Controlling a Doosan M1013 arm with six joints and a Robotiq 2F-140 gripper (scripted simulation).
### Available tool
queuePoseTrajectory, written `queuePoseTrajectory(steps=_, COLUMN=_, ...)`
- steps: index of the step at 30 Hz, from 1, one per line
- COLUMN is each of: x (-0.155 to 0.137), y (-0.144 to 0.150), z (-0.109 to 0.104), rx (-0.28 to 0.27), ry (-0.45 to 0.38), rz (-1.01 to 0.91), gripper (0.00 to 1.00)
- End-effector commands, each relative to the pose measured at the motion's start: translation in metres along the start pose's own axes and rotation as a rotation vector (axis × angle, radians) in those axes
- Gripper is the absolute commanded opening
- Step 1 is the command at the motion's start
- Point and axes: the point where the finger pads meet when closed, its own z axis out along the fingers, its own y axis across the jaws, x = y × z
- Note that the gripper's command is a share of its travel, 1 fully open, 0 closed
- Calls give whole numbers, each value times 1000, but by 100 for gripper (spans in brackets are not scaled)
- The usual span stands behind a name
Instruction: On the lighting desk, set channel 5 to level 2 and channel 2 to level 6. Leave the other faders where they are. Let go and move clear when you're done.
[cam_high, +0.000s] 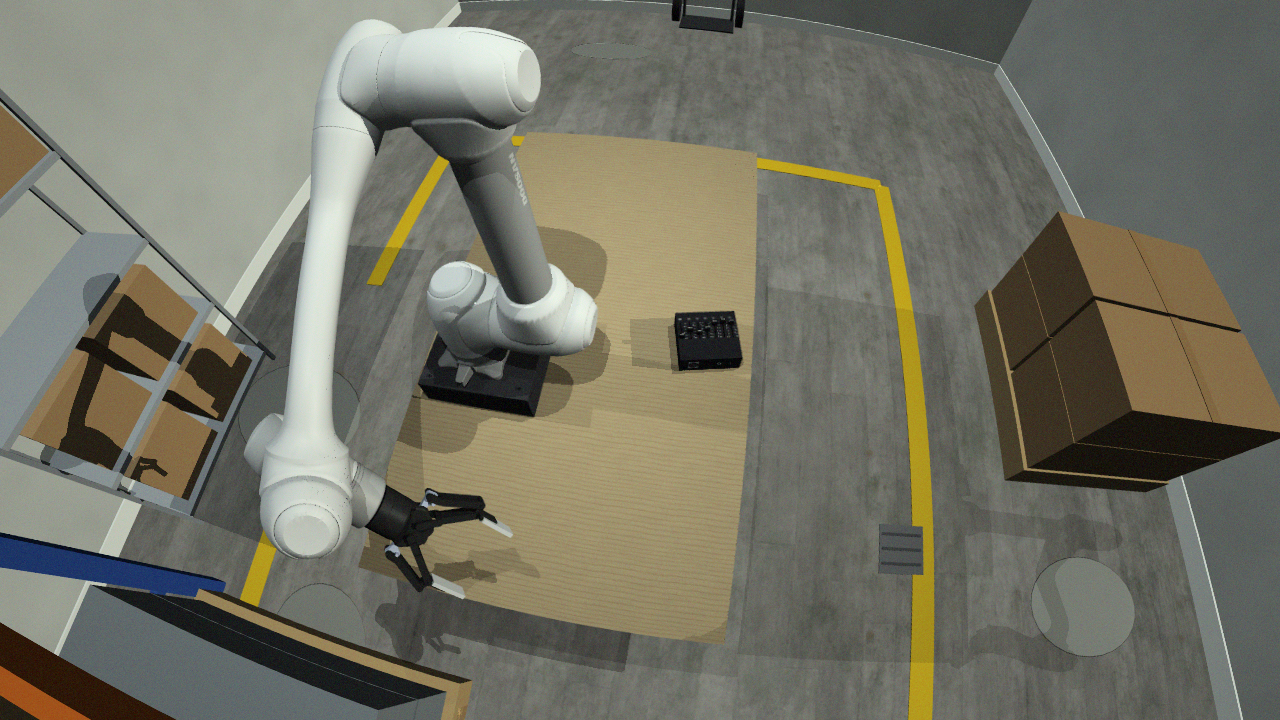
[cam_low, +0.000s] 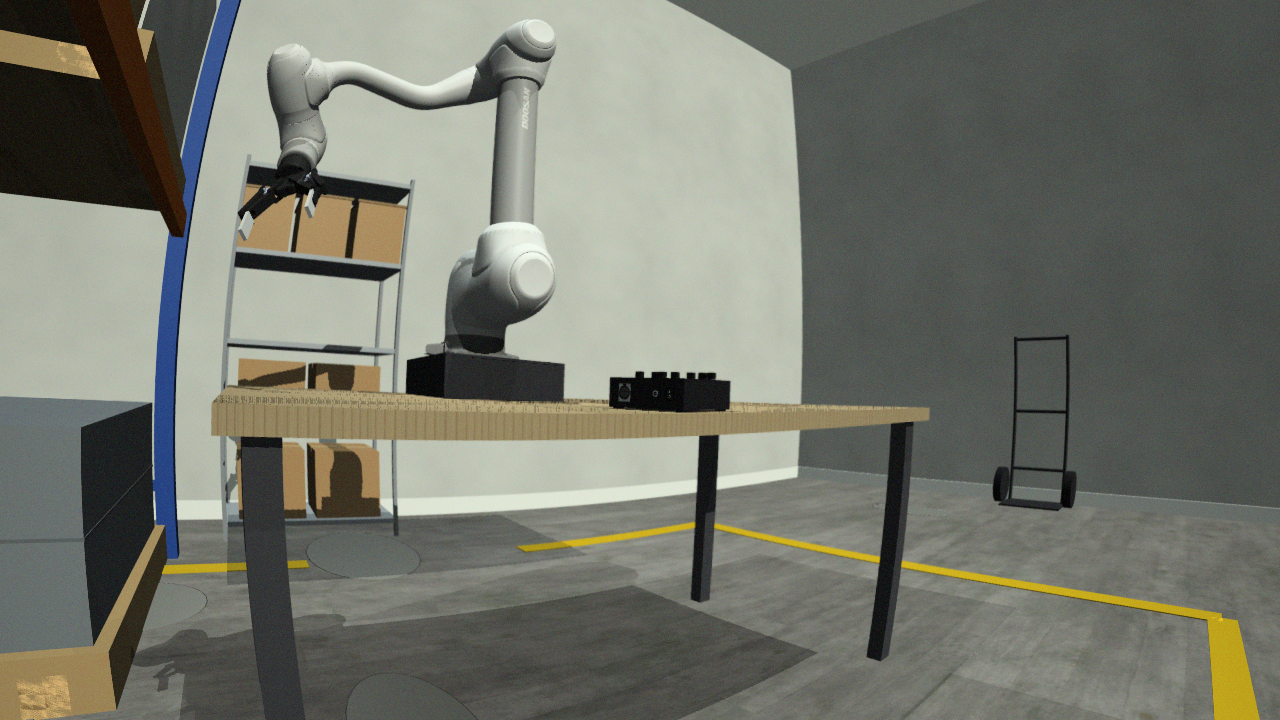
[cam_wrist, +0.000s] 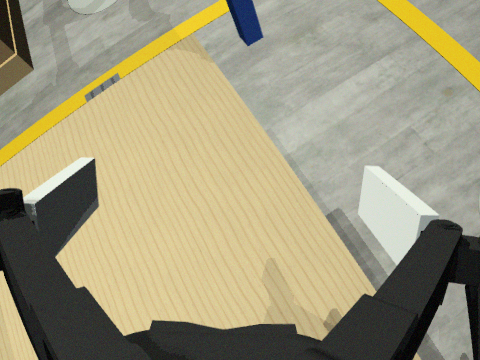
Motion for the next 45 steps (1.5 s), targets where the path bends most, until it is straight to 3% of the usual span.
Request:
queuePoseTrajectory(steps=1, x=0, y=0, z=0, rx=0, ry=0, rz=0, gripper=100)
queuePoseTrajectory(steps=19, x=0, y=0, z=0, rx=0, ry=0, rz=0, gripper=100)
queuePoseTrajectory(steps=25, x=3, y=-14, z=12, rx=17, ry=-24, rz=-3, gripper=100)
queuePoseTrajectory(steps=32, x=10, y=-76, z=60, rx=79, ry=-132, rz=-22, gripper=100)
queuePoseTrajectory(steps=34, x=10, y=-76, z=60, rx=79, ry=-132, rz=-22, gripper=100)
queuePoseTrajectory(steps=37, x=11, y=-121, z=91, rx=111, ry=-209, rz=-39, gripper=100)
queuePoseTrajectory(steps=42, x=9, y=-156, z=113, rx=130, ry=-268, rz=-56, gripper=100)
queuePoseTrajectory(steps=45, x=4, y=-196, z=135, rx=144, ry=-333, rz=-77, gripper=100)
